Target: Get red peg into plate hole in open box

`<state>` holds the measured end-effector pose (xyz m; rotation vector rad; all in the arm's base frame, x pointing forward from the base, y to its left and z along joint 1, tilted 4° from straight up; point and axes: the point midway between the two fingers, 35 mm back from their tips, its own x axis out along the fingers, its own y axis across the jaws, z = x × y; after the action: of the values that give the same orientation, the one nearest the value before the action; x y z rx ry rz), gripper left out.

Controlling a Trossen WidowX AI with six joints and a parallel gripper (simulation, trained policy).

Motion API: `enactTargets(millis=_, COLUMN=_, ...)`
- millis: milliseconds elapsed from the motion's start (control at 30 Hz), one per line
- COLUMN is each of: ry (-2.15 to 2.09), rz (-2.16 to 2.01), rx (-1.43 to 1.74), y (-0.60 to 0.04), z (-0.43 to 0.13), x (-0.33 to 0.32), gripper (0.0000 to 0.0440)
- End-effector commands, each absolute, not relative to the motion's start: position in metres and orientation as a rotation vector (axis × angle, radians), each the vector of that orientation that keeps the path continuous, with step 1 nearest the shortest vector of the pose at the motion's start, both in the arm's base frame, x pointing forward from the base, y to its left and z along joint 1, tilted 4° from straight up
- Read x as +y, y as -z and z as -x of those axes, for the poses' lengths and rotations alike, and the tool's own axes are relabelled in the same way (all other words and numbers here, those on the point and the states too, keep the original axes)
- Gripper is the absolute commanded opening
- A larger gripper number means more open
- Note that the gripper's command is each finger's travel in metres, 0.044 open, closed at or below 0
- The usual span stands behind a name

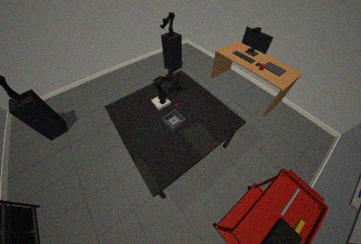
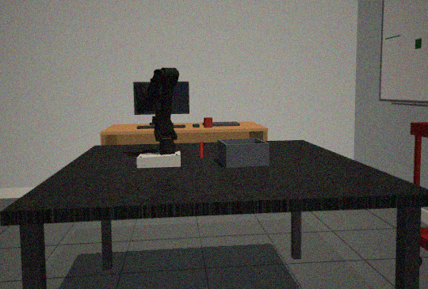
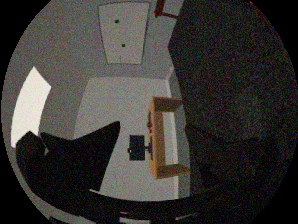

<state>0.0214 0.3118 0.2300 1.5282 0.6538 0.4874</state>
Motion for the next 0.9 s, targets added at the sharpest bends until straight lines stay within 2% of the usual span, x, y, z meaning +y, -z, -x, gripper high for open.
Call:
enactTargets(millis=0, ry=-0.487, rz=-1.501, rx=0.648, y=-0.229, z=-0.024, x=0.312, gripper=0.0424)
enactTargets(millis=33, ry=-0.486, rz=-1.466, rx=0.644, y=-0.228, z=-0.028, x=0.313, gripper=0.044)
enactTargets(millis=433, ry=-0.366, rz=-1.063, rx=0.643, y=-0.195, z=-0.087, x=0.3, gripper=0.044)
enactTargets(millis=867, ry=-0.131, rz=-0.681, rx=0.766, y=-0.159, z=-0.139, x=0.249, gripper=0.044)
